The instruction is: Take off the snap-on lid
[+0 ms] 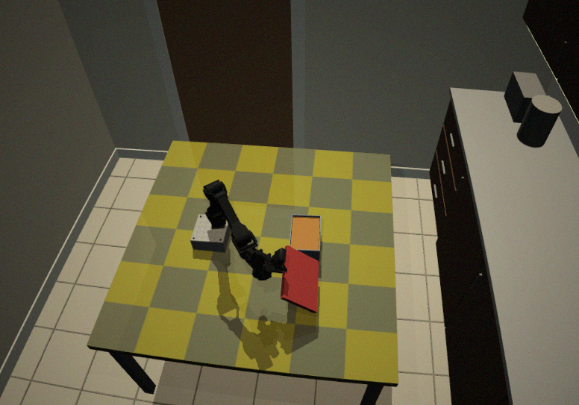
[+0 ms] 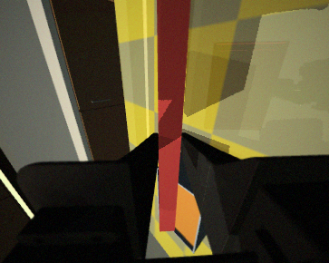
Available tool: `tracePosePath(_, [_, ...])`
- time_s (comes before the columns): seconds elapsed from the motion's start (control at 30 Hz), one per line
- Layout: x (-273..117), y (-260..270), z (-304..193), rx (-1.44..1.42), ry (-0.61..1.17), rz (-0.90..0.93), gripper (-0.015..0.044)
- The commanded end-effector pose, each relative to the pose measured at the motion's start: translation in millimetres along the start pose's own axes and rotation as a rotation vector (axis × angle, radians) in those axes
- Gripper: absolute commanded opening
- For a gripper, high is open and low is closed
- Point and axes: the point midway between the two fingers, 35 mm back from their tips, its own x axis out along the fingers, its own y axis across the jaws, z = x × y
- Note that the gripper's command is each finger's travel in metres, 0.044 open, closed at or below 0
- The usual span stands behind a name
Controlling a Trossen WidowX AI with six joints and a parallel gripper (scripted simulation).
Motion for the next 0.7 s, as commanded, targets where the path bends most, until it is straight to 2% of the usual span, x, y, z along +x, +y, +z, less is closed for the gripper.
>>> tracePosePath(0.0, [1.3,0.7,0.2,-0.011,0.002,0.013,0.0])
tracePosePath(0.67, [11.7,-11.5,0.3,-0.011,0.002,0.013,0.0])
